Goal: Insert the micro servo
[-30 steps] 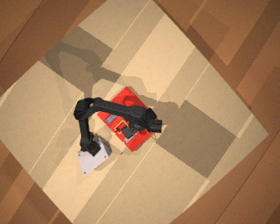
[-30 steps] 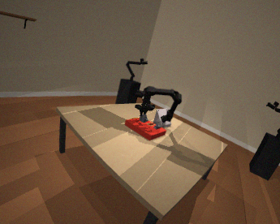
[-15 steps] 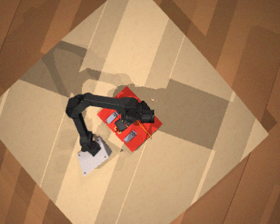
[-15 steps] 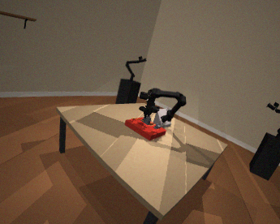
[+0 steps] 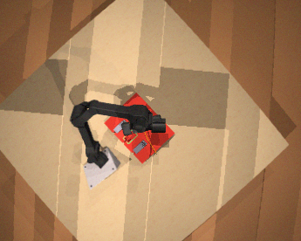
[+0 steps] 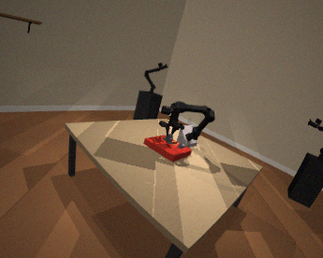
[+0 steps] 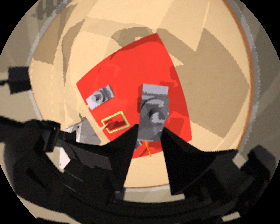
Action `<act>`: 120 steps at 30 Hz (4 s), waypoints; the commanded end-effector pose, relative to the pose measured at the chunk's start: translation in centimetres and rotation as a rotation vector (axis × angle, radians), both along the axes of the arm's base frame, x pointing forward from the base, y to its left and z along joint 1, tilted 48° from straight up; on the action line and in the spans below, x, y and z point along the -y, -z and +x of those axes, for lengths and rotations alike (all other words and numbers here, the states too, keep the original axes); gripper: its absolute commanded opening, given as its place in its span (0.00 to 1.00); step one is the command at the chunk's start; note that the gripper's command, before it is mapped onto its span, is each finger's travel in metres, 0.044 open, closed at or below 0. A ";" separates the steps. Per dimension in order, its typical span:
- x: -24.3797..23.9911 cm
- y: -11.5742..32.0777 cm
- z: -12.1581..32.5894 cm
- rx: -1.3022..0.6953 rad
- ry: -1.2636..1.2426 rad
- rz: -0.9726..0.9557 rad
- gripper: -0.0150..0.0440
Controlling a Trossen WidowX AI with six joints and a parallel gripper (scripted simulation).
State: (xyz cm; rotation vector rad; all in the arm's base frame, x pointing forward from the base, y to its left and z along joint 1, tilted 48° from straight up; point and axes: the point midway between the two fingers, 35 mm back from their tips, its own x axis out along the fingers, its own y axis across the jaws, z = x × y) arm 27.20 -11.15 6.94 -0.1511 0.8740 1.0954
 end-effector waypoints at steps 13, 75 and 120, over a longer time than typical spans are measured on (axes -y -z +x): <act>0.0 -0.1 0.0 -0.386 0.373 0.096 0.25; -3.0 2.1 -10.5 -0.746 0.712 0.181 0.25; -5.5 4.4 -9.9 -0.746 0.711 0.182 0.25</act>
